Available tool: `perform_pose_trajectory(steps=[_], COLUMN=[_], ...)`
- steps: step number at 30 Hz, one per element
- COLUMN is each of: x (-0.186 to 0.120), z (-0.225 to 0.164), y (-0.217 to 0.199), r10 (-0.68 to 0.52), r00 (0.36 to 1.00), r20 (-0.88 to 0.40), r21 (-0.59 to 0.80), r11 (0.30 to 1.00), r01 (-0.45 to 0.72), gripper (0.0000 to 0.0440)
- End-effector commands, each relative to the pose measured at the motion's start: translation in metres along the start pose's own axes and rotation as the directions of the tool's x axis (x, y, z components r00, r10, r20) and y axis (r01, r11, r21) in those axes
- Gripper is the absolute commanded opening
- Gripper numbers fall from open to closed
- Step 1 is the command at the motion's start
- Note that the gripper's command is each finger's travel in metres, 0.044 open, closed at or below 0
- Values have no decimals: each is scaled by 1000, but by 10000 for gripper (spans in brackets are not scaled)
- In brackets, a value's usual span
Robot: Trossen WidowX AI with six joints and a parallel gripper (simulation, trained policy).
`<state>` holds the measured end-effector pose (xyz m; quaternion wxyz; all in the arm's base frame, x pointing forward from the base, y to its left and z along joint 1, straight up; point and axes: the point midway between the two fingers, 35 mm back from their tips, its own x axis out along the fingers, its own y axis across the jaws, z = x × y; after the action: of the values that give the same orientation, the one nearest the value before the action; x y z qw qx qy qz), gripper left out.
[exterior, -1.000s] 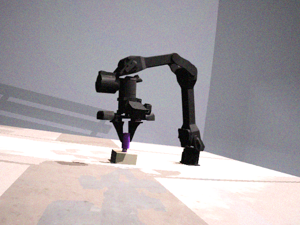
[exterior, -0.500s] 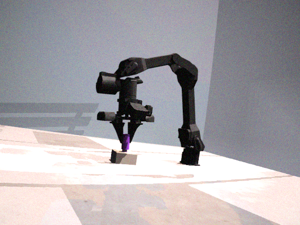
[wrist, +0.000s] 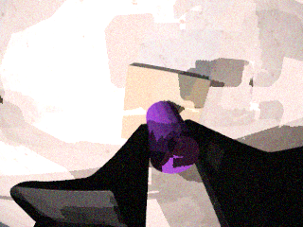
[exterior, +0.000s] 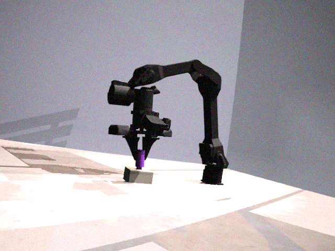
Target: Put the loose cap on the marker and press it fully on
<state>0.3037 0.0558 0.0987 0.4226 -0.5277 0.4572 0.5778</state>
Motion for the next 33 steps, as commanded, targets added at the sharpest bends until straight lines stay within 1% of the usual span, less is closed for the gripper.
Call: perform_pose_trajectory(steps=[1, 15, 22, 24, 27, 33], x=[18, 19, 20, 20, 20, 18], z=[-6, -7, -2, -1, 1, 3], y=[5, 3, 18, 21, 24, 23], r10=[53, 38, 77, 82, 81, 51], r00=[998, 999, 997, 997, 997, 998], r20=[-20, -25, 1, 5, 12, 23], r21=[-9, -42, -67, -72, -80, -94], r11=[999, 998, 995, 994, 994, 994], r01=[-53, -39, -77, -81, -80, -49], gripper=[112, 136, 198, 224, 285, 438])
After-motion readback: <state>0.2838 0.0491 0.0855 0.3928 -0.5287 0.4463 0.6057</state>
